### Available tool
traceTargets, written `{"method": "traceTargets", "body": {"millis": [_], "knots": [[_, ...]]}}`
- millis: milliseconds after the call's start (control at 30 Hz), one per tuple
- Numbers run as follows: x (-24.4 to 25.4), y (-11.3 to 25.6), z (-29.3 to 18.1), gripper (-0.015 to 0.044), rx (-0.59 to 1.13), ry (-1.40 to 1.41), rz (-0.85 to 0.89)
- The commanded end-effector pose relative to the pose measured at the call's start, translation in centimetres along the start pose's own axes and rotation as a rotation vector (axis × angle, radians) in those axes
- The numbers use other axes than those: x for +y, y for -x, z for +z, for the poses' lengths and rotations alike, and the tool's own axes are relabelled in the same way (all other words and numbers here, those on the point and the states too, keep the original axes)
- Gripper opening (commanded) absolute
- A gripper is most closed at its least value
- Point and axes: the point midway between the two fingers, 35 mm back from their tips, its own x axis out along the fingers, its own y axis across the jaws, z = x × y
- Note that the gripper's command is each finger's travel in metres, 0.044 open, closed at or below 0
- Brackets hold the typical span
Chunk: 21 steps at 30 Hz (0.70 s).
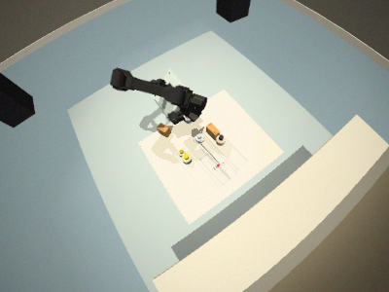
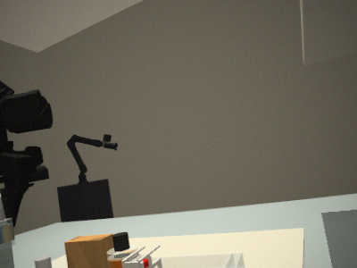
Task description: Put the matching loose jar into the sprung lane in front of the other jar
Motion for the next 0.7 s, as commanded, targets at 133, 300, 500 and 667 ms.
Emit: {"method": "traceTargets", "body": {"millis": [133, 300, 500, 667], "knots": [[-0.6, -2.7, 4.5, 0.0000, 0.001, 0.034, -0.011], [-0.8, -3.2, 5.3, 0.0000, 0.001, 0.038, -0.013], [-0.8, -4.2, 5.3, 0.0000, 0.001, 0.038, -0.013], [-0.8, -5.6, 5.3, 0.0000, 0.001, 0.037, -0.014]]}}
